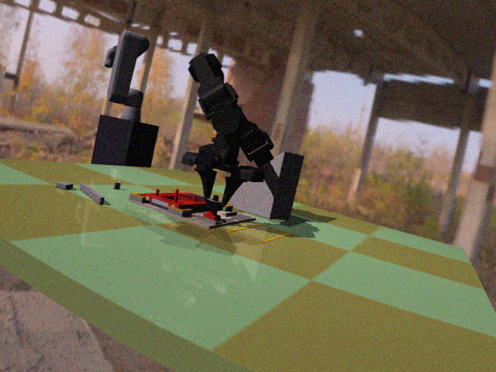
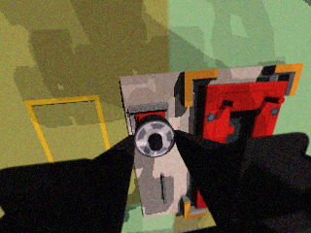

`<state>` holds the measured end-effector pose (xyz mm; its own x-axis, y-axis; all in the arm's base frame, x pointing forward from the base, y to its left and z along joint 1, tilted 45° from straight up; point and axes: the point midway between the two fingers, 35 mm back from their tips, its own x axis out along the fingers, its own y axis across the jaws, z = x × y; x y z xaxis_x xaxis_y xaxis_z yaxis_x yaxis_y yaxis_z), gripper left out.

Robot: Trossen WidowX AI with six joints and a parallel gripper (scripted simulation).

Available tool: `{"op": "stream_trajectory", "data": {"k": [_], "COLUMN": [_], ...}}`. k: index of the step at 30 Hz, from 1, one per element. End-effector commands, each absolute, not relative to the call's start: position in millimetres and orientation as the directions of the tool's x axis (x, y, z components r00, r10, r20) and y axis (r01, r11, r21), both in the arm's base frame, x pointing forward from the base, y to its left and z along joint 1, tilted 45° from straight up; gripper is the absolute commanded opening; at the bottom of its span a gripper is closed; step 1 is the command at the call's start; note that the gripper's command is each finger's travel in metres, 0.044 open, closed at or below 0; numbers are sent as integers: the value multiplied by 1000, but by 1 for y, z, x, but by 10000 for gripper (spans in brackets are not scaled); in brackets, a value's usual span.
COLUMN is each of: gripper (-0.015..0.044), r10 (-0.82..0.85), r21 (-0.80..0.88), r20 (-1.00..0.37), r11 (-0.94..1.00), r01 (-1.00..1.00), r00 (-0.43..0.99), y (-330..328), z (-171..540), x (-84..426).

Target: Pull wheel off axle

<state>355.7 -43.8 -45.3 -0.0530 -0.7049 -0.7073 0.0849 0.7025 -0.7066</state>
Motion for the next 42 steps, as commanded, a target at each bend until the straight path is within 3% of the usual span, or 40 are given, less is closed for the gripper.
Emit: {"op": "stream_trajectory", "data": {"k": [1, 42], "gripper": [0, 0], "r10": [-704, -704], "r21": [-705, -705], "r20": [-709, -709], "r11": [704, 704], "r01": [86, 84], "r00": [-47, -43], "y": [-40, -30], "z": [-42, -33], "x": [357, 358]}}
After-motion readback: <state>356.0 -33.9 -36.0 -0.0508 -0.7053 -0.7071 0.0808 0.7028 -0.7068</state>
